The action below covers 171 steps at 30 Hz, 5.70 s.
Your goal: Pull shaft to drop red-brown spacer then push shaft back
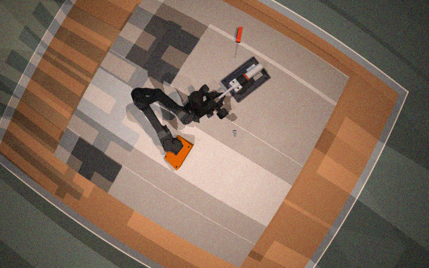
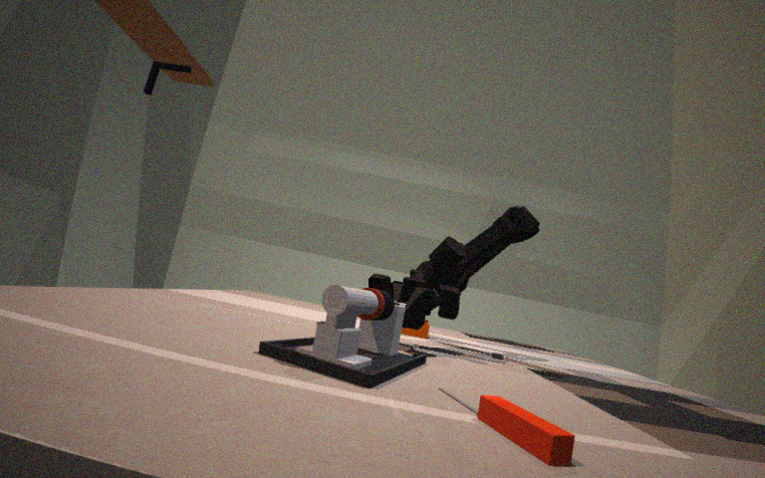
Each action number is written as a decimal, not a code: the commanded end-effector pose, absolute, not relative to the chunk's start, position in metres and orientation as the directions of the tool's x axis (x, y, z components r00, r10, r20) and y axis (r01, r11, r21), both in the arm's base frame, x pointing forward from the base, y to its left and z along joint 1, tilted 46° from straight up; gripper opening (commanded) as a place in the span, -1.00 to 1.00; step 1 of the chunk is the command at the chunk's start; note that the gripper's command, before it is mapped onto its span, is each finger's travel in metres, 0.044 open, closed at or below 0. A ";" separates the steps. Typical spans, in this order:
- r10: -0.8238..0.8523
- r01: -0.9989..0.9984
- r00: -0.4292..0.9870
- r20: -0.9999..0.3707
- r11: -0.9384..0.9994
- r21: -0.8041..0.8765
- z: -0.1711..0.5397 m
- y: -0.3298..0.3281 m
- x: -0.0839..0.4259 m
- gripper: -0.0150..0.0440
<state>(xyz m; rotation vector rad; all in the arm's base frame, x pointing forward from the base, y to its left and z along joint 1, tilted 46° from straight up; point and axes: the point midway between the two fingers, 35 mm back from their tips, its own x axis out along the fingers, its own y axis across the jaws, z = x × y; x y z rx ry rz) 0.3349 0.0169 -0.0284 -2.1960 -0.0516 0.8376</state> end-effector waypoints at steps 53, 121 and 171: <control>0.286 -0.221 0.783 -0.553 -0.703 -0.676 -0.027 0.017 0.328 -0.49; 0.286 -0.221 0.783 -0.553 -0.703 -0.676 -0.025 0.018 0.319 -0.49; 0.286 -0.221 0.782 -0.553 -0.703 -0.676 -0.024 0.018 0.313 -0.49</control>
